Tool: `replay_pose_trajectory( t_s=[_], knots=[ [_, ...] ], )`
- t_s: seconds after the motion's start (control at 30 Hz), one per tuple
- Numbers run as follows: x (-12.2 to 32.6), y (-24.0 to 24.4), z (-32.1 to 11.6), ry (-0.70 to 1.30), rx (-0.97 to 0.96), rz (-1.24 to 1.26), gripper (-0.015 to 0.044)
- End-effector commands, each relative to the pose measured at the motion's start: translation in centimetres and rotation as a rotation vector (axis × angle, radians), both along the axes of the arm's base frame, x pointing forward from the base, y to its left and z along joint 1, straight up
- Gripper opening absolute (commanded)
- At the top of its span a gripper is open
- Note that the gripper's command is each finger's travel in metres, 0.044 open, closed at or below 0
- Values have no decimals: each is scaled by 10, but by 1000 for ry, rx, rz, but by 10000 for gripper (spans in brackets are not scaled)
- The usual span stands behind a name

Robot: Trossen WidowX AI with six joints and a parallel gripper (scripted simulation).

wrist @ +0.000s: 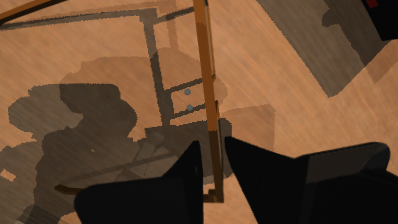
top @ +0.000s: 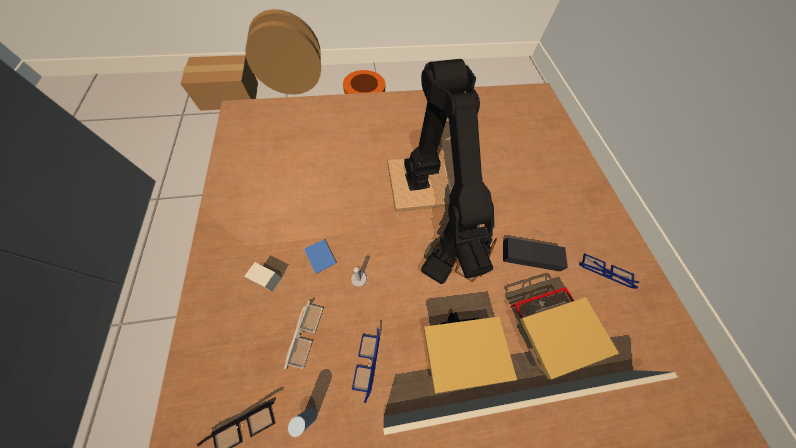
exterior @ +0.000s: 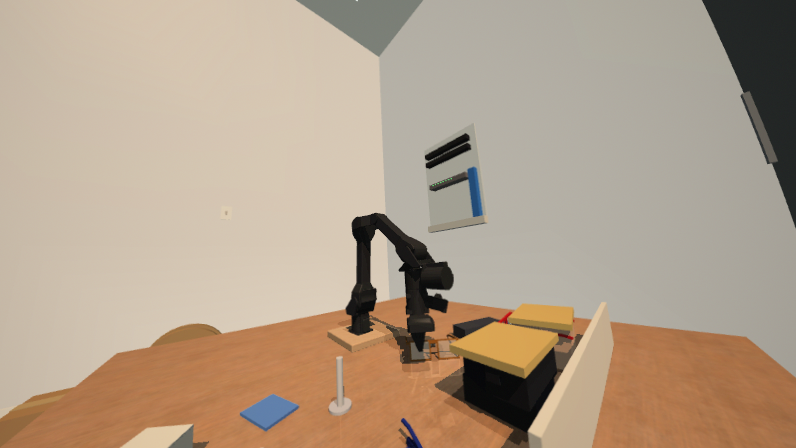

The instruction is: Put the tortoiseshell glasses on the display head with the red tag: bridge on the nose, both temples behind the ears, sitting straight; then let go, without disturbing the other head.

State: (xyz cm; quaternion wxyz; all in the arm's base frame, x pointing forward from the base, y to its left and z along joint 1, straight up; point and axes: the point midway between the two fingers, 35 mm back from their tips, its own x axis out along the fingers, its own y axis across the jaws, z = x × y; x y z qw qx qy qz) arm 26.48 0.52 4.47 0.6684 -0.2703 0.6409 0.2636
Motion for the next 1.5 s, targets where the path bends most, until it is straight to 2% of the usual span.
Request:
replay_pose_trajectory(
  t_s=[0.0, 0.8, 1.03, 1.17, 1.3, 1.47],
  knots=[
    [0, 0, 0, 0, 0, 0, 108],
    [-11, 8, 9, 6, -1, -6, 108],
    [-4, 1, 51, 6, -2, -6, 108],
    [-4, 0, 57, 5, -2, -6, 108],
    [-4, 1, 52, 1, 0, -11, 200],
    [-4, 1, 52, 1, 0, -11, 200]
  ],
)
